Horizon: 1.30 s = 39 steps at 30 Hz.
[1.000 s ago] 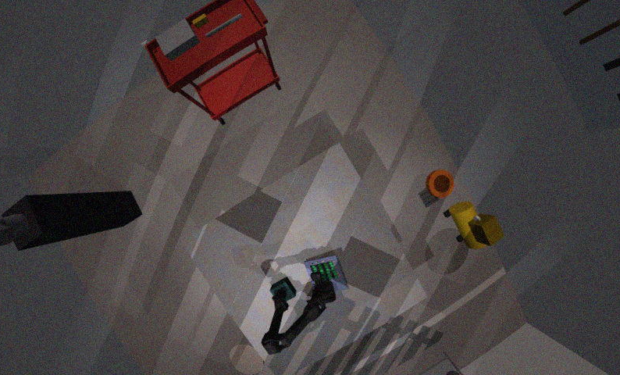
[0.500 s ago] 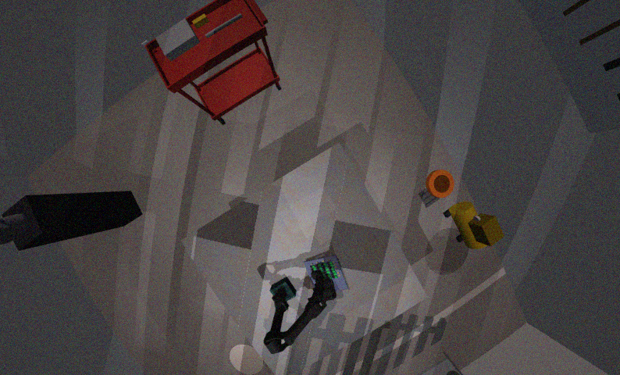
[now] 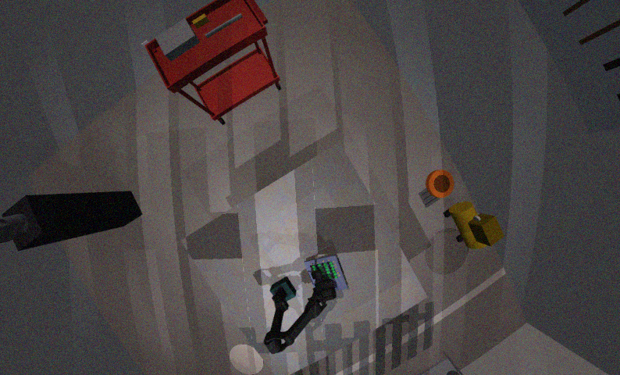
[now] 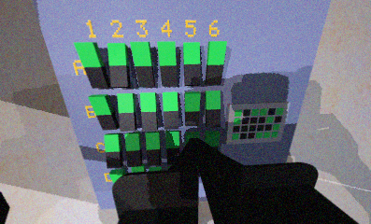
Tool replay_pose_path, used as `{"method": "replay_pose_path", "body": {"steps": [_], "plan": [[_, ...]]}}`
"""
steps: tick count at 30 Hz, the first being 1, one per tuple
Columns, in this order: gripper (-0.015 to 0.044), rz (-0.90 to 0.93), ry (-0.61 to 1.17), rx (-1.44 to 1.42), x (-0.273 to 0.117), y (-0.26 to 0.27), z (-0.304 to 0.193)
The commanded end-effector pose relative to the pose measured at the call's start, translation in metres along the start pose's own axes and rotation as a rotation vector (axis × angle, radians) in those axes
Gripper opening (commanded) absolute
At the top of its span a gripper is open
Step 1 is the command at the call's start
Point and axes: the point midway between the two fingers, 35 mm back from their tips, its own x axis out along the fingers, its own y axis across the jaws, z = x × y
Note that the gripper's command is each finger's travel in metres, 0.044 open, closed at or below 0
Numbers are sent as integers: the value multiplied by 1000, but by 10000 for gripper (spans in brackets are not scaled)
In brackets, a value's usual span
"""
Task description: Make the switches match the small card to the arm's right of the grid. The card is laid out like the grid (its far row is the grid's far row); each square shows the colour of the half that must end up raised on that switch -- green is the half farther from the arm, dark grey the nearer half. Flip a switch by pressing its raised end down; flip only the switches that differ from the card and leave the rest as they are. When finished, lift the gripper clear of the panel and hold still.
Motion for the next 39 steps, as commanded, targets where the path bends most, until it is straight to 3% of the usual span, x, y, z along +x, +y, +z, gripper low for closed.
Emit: {"method": "replay_pose_path", "body": {"steps": [1, 39], "plan": [[0, 4, -1, -4, 0, 1, 0], [0, 4, -1, -4, 5, 1, 0]]}}
